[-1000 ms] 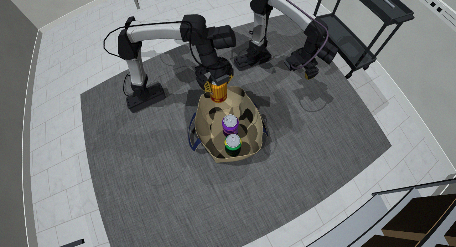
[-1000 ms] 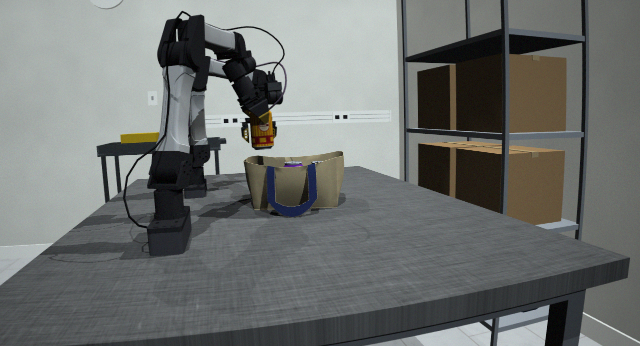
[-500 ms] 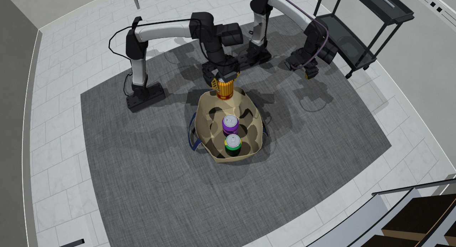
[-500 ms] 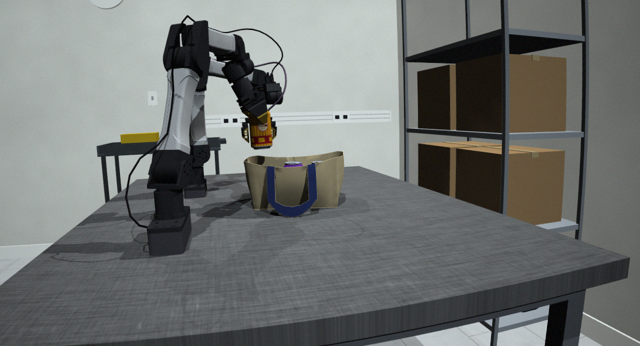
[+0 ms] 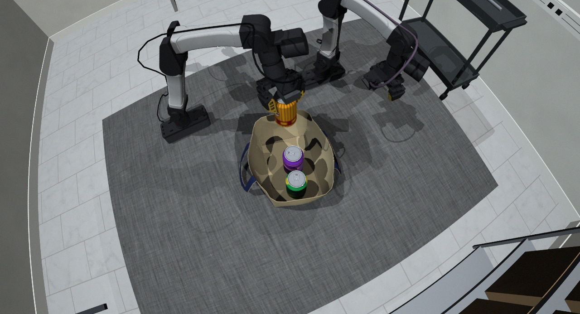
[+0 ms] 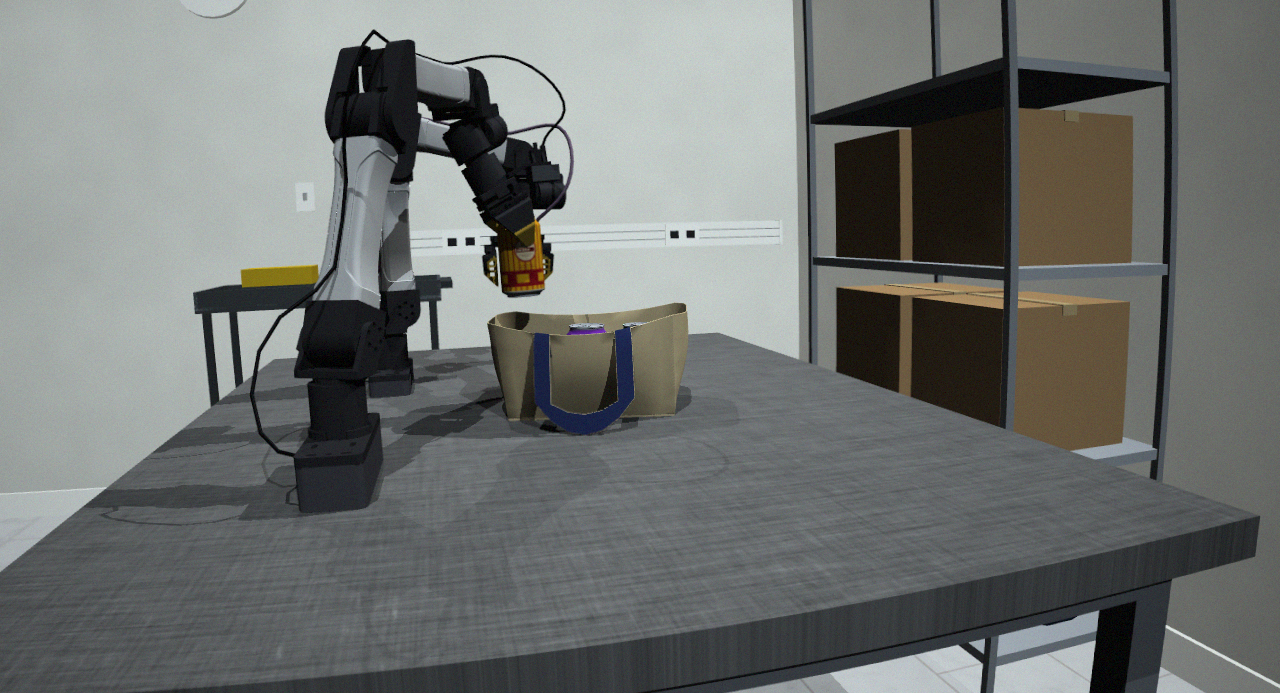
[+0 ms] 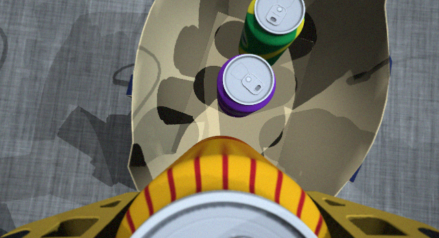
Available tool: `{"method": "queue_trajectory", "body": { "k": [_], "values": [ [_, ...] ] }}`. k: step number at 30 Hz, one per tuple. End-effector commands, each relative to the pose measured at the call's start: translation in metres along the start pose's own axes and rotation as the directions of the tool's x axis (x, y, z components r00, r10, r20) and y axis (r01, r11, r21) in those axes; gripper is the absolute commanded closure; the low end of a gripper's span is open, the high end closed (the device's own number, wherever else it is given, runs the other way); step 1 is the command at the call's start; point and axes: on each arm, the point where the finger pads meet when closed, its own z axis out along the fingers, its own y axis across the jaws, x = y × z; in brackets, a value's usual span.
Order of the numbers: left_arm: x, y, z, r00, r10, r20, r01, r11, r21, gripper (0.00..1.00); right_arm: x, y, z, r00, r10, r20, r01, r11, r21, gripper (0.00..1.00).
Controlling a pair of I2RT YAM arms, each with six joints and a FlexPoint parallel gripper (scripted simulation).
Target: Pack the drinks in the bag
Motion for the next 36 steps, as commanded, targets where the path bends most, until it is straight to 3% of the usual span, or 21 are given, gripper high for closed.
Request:
{"method": "queue_trajectory", "body": {
  "k": [1,36],
  "values": [
    [-0.002,0.003,-0.005,1.000,0.001,0.000,-0.001,0.999,-0.036,0.14,-0.029,-0.001,-0.033,0.993,0.060,0.101,-0.052,0.995,-0.080,0.33],
    [-0.002,0.003,-0.005,1.000,0.001,0.000,-0.001,0.999,-0.036,0.14,-0.015,0.000,-0.006,0.993,0.057,0.102,-0.049,0.995,-0.085,0.33]
  ]
}}
